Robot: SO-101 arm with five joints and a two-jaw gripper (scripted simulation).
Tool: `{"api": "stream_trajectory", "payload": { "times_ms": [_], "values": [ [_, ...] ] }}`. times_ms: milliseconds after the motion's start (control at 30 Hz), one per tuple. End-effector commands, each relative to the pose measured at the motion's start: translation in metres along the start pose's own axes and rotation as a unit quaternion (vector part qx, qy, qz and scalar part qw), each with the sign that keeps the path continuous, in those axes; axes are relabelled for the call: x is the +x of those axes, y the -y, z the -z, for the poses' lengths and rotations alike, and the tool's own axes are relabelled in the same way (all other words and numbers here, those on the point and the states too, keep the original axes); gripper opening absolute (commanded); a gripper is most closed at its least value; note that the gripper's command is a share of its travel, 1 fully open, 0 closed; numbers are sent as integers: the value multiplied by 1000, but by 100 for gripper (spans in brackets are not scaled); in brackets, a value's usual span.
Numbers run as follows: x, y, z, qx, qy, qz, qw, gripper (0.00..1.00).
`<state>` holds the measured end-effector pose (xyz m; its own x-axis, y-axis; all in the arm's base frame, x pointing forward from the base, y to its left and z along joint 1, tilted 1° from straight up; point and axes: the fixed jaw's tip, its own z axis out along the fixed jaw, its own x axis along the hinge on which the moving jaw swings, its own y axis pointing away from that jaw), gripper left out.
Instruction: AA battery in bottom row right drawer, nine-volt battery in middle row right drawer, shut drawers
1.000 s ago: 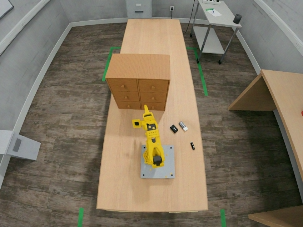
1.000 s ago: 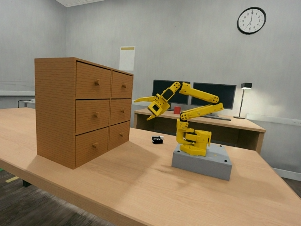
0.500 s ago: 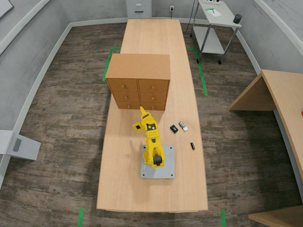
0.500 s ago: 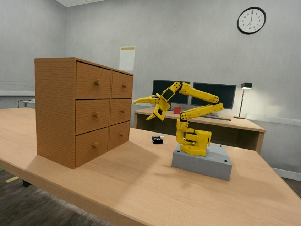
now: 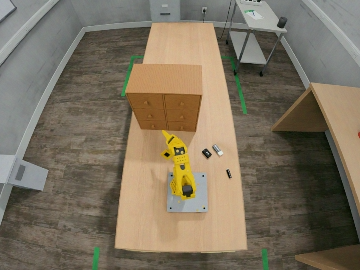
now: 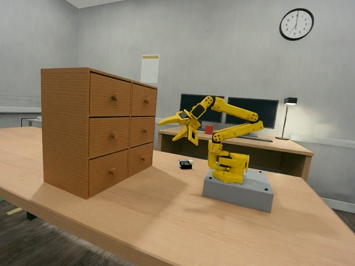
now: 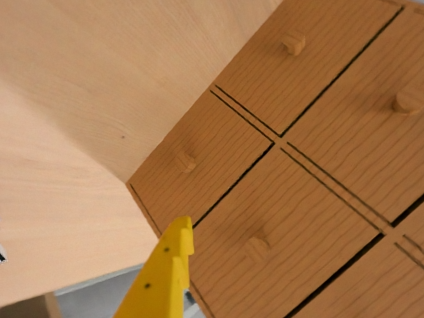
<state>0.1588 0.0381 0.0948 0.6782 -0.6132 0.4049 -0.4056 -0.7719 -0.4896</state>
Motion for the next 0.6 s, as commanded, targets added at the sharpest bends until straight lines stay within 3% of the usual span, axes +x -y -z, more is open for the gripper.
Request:
{"api": "stream_trajectory", "payload": {
  "times_ms": [0,567],
  "values": [
    [1,3,1,10,-3,52,999,50],
    [2,5,1,12,-3,237,971,50]
  ]
}}
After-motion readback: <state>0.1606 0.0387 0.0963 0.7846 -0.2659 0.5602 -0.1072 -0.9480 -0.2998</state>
